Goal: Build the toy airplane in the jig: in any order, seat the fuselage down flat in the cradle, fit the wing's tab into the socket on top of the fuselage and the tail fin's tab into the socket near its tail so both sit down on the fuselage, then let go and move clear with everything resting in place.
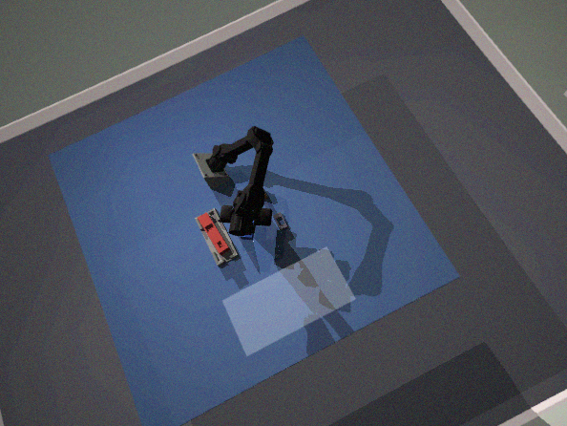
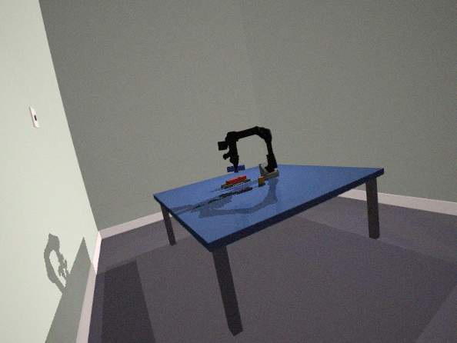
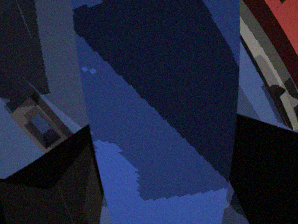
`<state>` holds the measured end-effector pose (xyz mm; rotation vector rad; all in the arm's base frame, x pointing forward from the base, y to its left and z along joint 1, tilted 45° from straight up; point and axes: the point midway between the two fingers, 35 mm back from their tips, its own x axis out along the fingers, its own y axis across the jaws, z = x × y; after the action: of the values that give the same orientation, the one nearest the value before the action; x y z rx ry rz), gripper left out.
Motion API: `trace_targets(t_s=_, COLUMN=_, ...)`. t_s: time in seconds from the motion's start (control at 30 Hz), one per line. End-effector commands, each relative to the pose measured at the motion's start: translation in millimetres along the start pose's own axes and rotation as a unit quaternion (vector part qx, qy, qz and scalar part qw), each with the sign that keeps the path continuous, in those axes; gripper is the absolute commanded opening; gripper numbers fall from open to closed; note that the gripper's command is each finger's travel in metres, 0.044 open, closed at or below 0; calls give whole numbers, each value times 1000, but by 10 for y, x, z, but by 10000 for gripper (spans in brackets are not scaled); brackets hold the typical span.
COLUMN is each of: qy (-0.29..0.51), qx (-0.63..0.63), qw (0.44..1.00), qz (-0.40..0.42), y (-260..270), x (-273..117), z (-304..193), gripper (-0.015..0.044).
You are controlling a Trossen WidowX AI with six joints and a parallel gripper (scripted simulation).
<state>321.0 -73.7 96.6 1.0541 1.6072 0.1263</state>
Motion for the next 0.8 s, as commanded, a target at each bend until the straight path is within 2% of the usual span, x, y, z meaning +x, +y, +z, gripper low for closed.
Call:
trace_targets(t_s=0.0, qy=1, qx=39, qw=999, qz=-3, y=-165, x=29, z=43, gripper=0)
trace_targets(t_s=0.77, qy=2, qx=215, qw=977, qz=-4, y=-901, x=158, z=151, gripper=0)
